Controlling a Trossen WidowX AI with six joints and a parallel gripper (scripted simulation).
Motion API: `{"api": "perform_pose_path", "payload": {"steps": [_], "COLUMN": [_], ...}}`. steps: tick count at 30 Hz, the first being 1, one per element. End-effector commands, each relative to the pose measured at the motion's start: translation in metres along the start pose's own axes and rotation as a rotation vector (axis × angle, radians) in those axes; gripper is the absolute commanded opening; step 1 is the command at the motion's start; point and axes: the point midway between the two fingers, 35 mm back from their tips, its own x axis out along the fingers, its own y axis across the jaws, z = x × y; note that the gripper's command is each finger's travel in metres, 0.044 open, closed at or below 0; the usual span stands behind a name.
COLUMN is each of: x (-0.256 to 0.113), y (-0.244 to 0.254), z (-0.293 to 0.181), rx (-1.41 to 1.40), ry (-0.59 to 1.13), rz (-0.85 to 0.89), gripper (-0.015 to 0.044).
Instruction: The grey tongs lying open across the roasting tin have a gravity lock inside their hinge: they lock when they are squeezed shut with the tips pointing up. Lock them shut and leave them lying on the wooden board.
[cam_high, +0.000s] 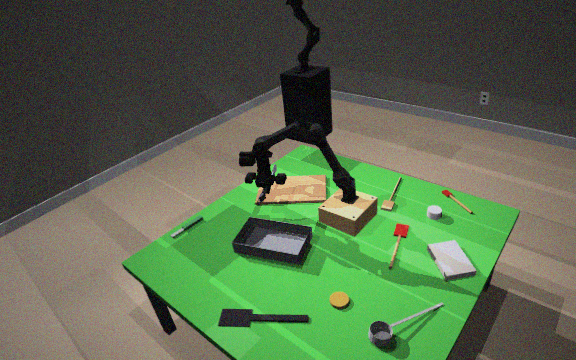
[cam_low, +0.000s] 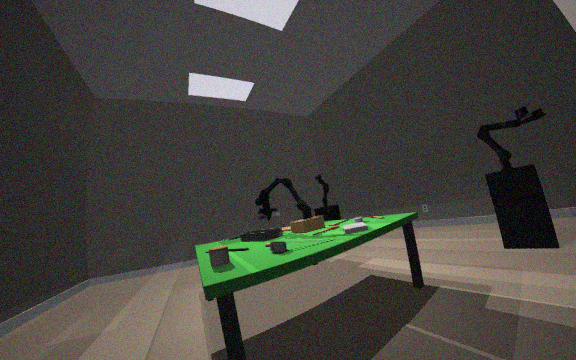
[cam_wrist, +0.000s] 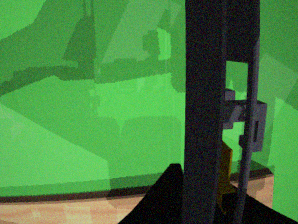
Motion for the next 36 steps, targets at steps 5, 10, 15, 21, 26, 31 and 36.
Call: {"api": "perform_pose_path", "payload": {"steps": [5,10,15,21,26,31,36], "x": [-0.002,-0.002,-0.002,-0.002,-0.002,-0.002,-0.002], "y": [-0.001,0.000,0.000,0.001,0.002,0.003,0.005], "z": [-0.016,-0.026,-0.035,-0.047,-0.057,-0.066,-0.076], "rx": [0.338,0.539,0.740,0.980,1.180,1.381,1.582], "ry": [-0.003,-0.003,-0.003,-0.001,-0.001,-0.004,-0.003], "rz": [-0.006,-0.006,-0.006,-0.007,-0.007,-0.006,-0.006], "gripper": [-0.0150,-0.0150,-0.0150,-0.0150,-0.0150,-0.0150,-0.0150]}}
